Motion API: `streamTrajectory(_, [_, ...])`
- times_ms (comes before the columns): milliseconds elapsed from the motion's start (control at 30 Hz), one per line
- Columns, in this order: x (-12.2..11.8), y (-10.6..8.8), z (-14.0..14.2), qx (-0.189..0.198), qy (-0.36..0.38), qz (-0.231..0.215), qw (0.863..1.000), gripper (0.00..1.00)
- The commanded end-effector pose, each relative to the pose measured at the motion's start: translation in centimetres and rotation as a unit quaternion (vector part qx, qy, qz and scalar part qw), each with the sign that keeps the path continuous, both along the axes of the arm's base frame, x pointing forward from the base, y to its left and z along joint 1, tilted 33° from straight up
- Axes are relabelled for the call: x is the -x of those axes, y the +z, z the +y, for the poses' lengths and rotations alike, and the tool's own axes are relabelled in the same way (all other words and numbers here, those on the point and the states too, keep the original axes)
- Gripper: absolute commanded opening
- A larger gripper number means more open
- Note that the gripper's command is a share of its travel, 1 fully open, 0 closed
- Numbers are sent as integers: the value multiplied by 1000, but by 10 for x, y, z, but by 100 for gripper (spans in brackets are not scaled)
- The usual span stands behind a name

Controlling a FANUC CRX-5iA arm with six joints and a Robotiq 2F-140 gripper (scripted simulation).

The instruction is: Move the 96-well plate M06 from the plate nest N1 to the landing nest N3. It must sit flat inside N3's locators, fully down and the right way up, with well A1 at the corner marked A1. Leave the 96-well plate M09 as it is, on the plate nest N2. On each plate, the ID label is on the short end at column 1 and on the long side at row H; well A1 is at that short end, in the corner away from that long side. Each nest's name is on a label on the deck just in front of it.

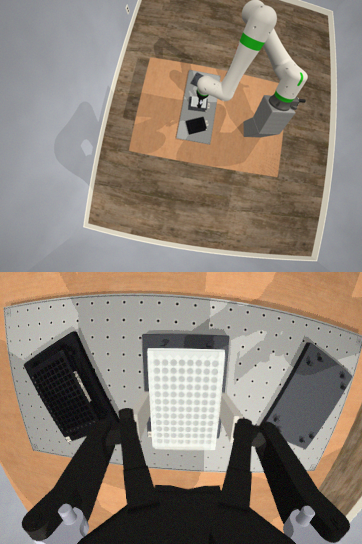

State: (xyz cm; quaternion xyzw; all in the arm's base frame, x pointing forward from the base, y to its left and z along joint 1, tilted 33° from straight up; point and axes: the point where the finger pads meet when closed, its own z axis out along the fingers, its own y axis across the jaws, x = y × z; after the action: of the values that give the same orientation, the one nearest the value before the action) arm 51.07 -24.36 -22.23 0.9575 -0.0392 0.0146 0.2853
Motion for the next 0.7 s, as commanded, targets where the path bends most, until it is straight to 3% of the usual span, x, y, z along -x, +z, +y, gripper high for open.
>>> streamTrajectory(0, [0, -4, -2, 0, 0, 0, 1000, 0])
streamTrajectory(667, [0, -22, -14, 0, 0, 0, 1000, 0])
